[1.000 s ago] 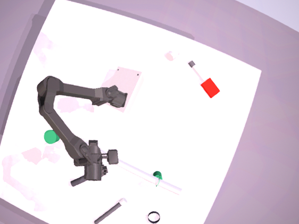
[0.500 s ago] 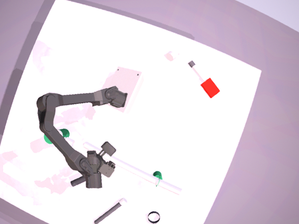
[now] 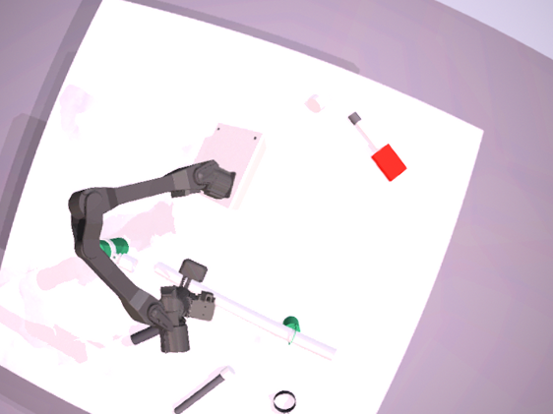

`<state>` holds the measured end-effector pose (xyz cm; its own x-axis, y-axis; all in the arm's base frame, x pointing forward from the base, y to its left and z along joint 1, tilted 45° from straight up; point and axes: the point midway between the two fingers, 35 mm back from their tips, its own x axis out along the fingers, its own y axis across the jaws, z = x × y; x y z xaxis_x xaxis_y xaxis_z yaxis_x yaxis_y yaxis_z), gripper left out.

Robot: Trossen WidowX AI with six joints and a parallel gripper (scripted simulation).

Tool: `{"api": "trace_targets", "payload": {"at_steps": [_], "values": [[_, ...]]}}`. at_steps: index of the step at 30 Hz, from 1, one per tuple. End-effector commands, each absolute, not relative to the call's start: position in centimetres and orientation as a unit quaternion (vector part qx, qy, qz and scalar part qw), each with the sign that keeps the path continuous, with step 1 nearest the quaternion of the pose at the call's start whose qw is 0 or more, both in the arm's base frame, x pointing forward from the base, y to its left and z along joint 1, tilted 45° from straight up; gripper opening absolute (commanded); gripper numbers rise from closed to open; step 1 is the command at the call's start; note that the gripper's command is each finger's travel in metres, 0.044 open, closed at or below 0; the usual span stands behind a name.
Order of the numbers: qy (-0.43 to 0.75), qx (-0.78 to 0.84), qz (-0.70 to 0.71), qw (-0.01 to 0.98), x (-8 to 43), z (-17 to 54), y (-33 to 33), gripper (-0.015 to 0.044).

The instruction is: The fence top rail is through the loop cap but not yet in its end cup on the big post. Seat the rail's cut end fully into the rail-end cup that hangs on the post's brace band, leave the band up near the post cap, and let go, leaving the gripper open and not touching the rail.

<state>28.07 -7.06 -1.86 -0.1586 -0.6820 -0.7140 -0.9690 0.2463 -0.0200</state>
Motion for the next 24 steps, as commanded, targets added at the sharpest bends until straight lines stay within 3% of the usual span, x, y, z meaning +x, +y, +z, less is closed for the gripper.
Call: {"api": "trace_targets", "payload": {"at_steps": [1,24], "values": [[0.727,-0.566,0.237,0.309,27.8,-3.0,-8.0,0.0440],[0.727,-0.567,0.235,0.308,27.0,-6.0,-11.0,0.0440]]}}
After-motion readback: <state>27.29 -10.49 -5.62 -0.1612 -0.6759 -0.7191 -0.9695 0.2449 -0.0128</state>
